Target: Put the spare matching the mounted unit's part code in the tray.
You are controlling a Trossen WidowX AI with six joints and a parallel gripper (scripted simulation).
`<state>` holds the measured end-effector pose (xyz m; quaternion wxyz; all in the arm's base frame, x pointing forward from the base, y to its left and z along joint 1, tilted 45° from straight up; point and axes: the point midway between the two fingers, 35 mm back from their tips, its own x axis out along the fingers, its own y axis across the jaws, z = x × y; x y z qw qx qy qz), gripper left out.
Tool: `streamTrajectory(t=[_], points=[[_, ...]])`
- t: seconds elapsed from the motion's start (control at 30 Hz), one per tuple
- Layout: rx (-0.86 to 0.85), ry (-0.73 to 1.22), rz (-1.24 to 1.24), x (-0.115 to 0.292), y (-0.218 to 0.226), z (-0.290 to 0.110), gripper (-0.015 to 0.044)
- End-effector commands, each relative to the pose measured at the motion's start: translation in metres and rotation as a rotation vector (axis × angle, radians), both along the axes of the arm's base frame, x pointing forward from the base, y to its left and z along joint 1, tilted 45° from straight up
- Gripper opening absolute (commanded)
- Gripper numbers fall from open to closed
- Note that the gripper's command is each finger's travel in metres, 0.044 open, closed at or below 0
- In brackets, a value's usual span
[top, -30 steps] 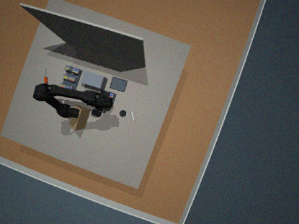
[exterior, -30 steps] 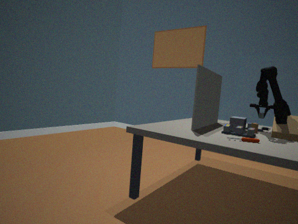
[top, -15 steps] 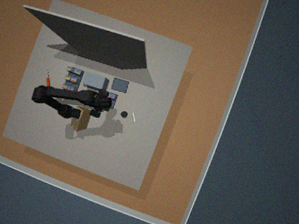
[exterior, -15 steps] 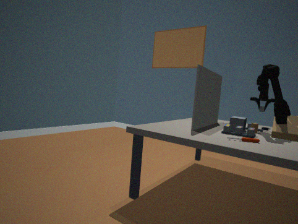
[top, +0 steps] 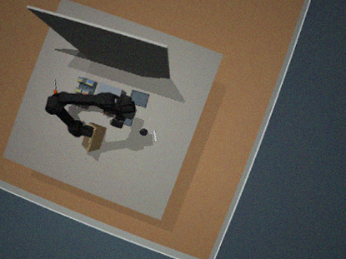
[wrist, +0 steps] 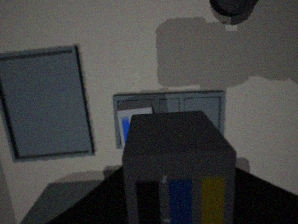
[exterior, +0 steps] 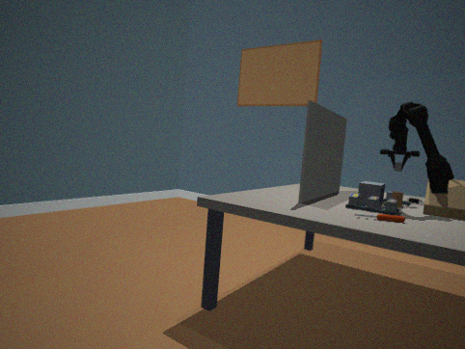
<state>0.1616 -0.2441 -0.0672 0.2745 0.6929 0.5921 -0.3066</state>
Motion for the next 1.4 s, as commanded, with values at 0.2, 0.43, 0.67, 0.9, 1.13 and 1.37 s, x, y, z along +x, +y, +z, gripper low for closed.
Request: streamTrajectory(t=[0.2,0.43,0.67,0.9,1.13,1.37], points=[[0.003,0.002,-0.021,0.042,-0.015,0.0,0.0],[0.013,0.008,-0.037,0.07,-0.019,0.0,0.0],[0.026,0.015,-0.052,0.099,-0.02,0.0,0.0],[0.041,0.023,-0.065,0.127,-0.017,0.0,0.0],[0.042,0.023,-0.066,0.13,-0.015,-0.001,0.0],[0.041,0.023,-0.067,0.132,-0.012,-0.006,0.0]])
